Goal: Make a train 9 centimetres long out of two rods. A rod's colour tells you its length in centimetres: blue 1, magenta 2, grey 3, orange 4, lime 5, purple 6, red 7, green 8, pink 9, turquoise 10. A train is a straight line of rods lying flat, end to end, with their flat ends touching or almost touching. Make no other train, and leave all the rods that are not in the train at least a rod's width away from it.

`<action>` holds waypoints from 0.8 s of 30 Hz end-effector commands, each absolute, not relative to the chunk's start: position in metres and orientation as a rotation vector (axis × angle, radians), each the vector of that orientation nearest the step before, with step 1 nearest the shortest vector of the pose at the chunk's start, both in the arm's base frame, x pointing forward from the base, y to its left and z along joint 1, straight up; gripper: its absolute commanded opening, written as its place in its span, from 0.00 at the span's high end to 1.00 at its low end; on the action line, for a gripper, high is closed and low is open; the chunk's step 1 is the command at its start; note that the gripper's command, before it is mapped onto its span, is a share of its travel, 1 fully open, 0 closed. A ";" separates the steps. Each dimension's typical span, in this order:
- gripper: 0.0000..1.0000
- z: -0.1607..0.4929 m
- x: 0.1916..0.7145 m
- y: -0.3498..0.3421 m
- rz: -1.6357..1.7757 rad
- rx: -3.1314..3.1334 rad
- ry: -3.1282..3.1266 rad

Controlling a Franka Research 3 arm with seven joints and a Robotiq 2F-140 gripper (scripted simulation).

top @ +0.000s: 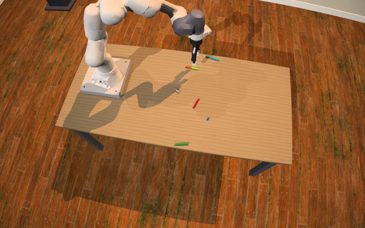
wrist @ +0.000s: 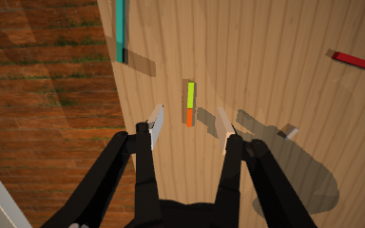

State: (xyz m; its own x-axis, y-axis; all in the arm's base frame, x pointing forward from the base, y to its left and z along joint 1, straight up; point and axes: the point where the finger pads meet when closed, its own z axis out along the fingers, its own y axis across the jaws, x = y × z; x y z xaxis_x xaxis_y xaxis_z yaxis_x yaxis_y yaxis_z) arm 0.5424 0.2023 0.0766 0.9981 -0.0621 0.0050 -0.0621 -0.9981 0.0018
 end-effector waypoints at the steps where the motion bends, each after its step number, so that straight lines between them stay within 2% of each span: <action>1: 0.00 0.077 0.541 0.202 -0.001 3.138 -0.089; 24: 0.00 0.085 0.541 0.202 -0.001 3.138 -0.089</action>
